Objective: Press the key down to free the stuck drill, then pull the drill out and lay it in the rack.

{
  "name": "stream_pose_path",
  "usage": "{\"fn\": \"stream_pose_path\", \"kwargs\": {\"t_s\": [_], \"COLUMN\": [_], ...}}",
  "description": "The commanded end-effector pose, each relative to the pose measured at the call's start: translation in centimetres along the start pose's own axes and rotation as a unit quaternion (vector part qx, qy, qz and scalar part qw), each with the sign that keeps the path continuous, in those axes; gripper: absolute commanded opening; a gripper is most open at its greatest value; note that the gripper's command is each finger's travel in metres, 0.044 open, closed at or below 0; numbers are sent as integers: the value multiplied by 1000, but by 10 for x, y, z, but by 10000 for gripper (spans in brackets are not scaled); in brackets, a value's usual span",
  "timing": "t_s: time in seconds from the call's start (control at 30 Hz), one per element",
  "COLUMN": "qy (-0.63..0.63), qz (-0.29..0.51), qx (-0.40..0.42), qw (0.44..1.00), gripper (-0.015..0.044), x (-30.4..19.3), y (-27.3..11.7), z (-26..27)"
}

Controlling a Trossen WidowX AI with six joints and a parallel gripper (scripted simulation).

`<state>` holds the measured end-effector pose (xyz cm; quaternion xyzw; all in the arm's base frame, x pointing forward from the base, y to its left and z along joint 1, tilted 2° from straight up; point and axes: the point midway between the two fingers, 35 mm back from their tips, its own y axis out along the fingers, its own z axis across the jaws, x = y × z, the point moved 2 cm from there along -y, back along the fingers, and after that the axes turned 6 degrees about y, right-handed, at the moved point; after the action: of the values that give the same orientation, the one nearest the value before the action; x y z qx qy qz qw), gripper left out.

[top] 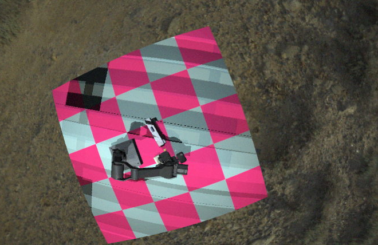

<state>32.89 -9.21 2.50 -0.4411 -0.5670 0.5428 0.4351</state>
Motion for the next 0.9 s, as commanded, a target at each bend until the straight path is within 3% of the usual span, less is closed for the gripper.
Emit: {"fn": "stream_pose_path", "kwargs": {"t_s": [0.0, 0.87], "qy": [-3, -3], "qz": [2, 2], "qx": [-1, -1], "qw": [1000, 1000], "gripper": [0, 0], "x": [0, 3], "y": [-3, -12], "z": [0, 2]}}
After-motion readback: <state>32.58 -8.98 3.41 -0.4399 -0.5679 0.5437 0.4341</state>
